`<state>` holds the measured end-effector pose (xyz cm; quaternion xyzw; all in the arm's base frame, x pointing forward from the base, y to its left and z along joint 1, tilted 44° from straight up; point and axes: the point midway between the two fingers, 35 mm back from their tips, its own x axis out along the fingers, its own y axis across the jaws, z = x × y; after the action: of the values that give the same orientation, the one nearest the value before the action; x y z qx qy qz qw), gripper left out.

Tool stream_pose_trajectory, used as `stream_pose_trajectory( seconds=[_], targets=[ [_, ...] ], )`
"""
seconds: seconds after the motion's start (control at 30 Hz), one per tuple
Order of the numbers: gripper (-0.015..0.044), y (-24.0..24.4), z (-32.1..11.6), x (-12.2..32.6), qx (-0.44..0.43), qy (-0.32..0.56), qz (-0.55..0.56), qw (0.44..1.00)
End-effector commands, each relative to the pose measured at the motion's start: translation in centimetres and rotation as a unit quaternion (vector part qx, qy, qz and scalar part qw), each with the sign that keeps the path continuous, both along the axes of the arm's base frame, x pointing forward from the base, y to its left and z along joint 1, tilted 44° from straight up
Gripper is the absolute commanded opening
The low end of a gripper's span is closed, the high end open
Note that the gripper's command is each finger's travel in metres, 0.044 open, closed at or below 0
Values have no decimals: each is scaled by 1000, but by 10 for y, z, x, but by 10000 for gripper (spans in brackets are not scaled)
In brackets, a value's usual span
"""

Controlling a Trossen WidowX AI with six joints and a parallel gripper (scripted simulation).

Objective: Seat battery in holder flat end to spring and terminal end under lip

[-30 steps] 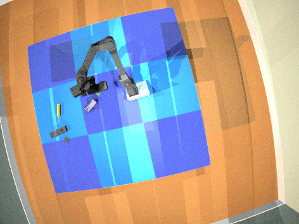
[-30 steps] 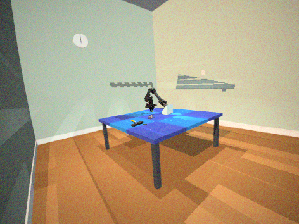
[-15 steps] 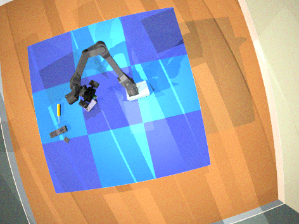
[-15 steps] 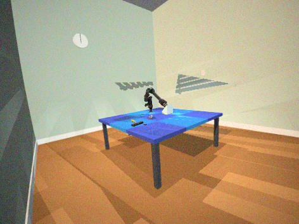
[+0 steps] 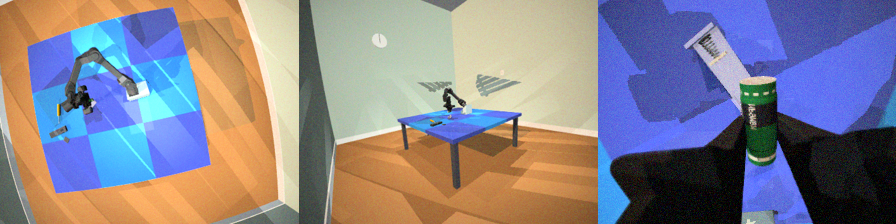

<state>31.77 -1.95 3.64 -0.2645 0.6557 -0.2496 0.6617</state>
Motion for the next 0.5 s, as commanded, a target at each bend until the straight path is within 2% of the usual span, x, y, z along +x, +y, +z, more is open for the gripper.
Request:
stream_pose_trajectory(
  seconds=[0.0, 0.2, 0.47],
  targets=[
    [82, 10, -5, 12, -1, 76, 88, 993],
    [82, 19, -13, 22, -5, 170, 189, 967],
    [82, 19, -13, 23, -6, 173, 195, 965]
  ],
)
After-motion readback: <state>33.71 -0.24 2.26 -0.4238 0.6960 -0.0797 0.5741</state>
